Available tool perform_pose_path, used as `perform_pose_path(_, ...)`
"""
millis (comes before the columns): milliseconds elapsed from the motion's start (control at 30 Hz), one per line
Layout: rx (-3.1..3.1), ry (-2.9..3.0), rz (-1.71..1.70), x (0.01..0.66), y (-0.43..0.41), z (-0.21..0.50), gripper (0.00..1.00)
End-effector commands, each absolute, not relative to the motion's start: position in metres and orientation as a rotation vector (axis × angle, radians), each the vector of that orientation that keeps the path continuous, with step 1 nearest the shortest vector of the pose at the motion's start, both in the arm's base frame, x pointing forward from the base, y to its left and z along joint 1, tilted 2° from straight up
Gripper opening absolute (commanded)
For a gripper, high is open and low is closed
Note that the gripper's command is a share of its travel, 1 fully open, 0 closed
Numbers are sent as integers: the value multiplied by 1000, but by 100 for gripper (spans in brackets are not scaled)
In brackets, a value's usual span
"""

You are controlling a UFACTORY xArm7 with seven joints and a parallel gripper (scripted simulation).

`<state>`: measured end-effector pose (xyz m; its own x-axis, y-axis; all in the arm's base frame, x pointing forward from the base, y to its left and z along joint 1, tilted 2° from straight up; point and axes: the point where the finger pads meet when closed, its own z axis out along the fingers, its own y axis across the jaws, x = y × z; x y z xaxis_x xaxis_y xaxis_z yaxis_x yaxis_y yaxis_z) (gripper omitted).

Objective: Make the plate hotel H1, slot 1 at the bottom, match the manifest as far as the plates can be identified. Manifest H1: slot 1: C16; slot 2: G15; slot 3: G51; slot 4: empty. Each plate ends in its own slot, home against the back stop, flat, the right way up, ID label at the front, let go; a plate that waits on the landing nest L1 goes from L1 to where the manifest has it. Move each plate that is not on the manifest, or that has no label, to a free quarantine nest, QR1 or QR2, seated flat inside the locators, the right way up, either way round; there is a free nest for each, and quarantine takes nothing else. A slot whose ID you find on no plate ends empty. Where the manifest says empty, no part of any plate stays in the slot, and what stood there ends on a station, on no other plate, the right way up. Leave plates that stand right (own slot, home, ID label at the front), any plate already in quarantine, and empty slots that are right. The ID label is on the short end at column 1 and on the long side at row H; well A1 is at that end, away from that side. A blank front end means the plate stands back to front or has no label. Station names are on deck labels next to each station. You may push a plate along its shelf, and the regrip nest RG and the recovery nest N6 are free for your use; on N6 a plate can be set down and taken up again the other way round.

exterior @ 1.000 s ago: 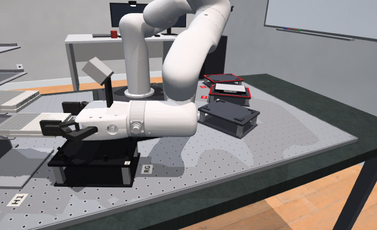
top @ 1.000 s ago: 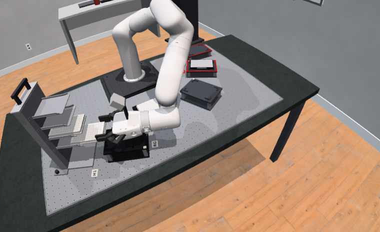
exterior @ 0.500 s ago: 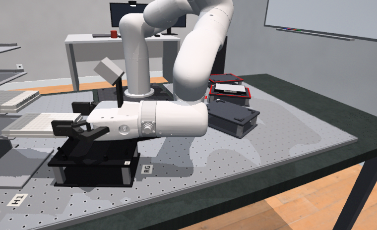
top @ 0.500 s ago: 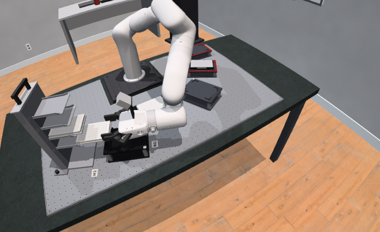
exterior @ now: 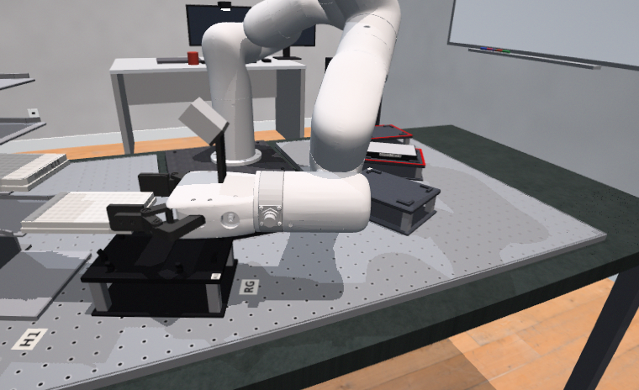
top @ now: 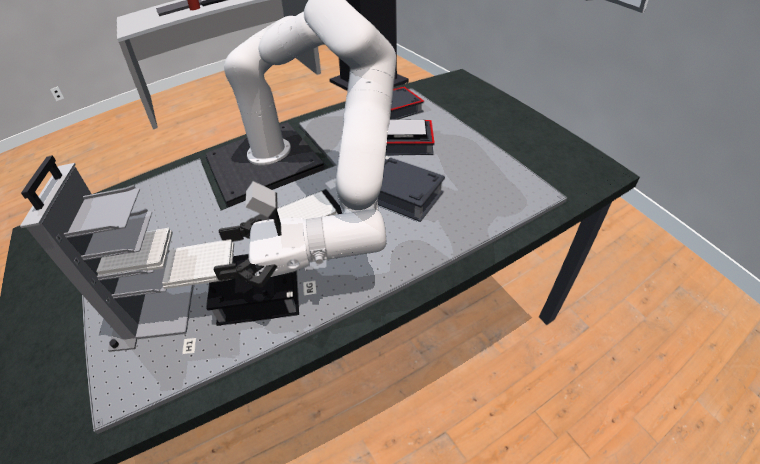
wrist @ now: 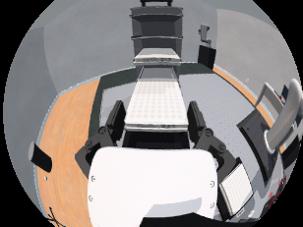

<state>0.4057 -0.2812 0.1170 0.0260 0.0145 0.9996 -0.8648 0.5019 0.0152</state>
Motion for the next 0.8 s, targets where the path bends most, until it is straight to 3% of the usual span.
perform_pose_path(0,808,-1385,812,410,-275,119,0)
perform_pose_path(767,808,-1386,812,426,-247,118,0)
